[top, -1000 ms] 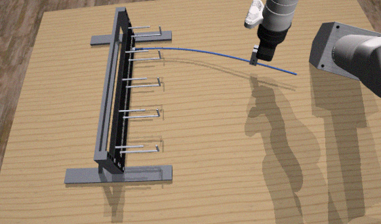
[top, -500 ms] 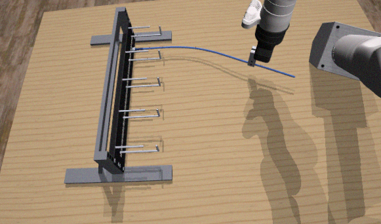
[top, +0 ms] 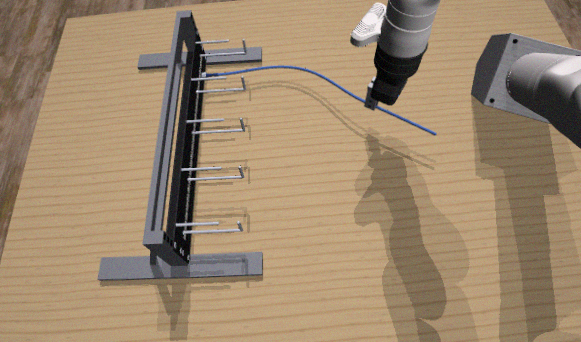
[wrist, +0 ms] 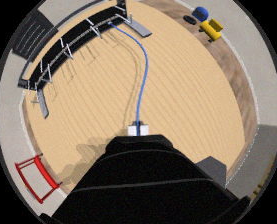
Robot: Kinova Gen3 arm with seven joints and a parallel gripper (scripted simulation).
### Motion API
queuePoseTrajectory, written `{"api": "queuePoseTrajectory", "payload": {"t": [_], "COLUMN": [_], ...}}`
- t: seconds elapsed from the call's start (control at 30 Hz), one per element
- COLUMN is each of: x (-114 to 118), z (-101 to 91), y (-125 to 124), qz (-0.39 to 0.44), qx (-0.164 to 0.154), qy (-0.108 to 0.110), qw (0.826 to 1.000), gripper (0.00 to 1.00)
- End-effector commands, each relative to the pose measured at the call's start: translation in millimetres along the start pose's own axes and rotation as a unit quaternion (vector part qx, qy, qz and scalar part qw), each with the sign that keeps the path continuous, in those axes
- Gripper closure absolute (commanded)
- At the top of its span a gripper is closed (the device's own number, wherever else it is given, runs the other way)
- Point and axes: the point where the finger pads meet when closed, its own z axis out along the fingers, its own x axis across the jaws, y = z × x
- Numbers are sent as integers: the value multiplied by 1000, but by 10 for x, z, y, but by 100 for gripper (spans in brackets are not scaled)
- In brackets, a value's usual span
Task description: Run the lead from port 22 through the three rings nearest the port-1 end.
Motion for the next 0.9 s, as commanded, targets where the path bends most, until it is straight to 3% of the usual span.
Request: {"api": "queuePoseTrajectory", "payload": {"t": [0.0,0.87], "x": [-48,-1037], "z": [-41,-365], "y": [-53,-412], "qz": [-9,154], "qx": [2,4], "qy": [11,10], "qw": [1000,988], "gripper": [100,100]}}
